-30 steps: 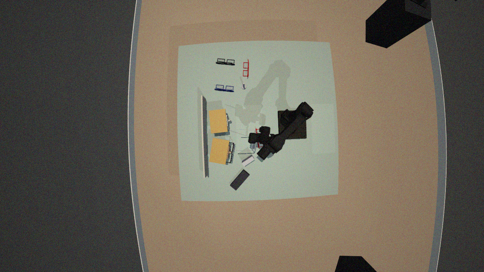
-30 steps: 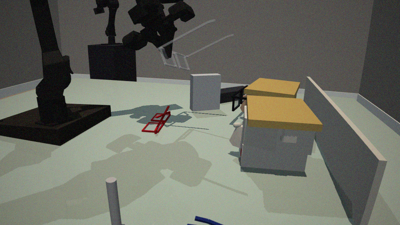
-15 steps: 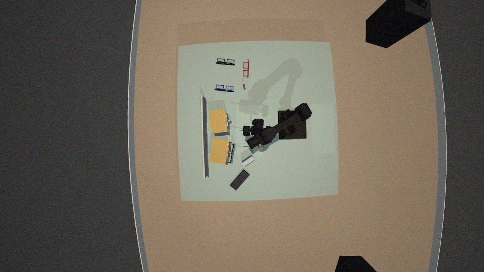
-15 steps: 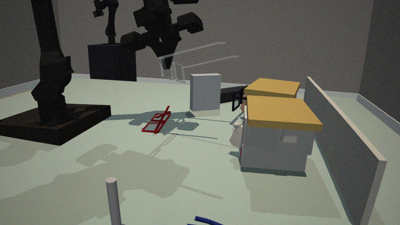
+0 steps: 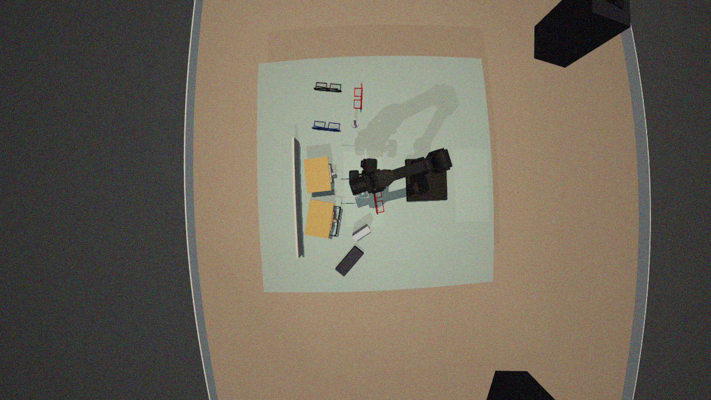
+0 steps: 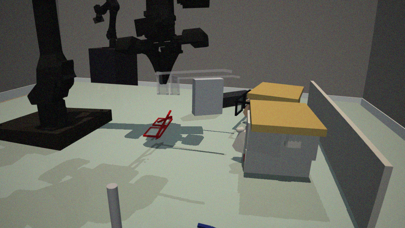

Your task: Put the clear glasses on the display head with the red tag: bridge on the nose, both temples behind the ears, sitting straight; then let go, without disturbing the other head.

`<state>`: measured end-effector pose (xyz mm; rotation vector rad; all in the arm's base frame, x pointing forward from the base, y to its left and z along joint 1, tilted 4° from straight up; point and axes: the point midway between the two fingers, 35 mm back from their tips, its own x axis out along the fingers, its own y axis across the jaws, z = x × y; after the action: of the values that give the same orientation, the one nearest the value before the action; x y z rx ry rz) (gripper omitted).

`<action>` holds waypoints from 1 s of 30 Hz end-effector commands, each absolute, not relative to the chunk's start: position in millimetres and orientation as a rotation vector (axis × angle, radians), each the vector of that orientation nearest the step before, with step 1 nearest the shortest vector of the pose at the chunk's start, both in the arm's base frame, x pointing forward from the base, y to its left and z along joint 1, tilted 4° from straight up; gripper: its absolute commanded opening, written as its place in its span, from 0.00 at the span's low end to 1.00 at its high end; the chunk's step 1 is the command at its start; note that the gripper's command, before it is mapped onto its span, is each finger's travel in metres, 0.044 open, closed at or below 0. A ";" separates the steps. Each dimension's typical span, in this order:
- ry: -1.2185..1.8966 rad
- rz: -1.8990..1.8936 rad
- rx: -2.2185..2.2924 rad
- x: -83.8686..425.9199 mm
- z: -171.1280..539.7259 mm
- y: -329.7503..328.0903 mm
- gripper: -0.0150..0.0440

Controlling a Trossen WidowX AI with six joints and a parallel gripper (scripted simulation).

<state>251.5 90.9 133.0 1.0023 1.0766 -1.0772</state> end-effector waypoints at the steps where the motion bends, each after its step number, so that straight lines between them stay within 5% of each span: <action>1: 1.141 -1.082 0.989 254.0 127.9 77.4 0.25; 30: 1.370 -0.986 1.049 261.7 105.8 17.7 0.25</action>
<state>262.5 17.7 109.7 1.0314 1.3625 -1.0075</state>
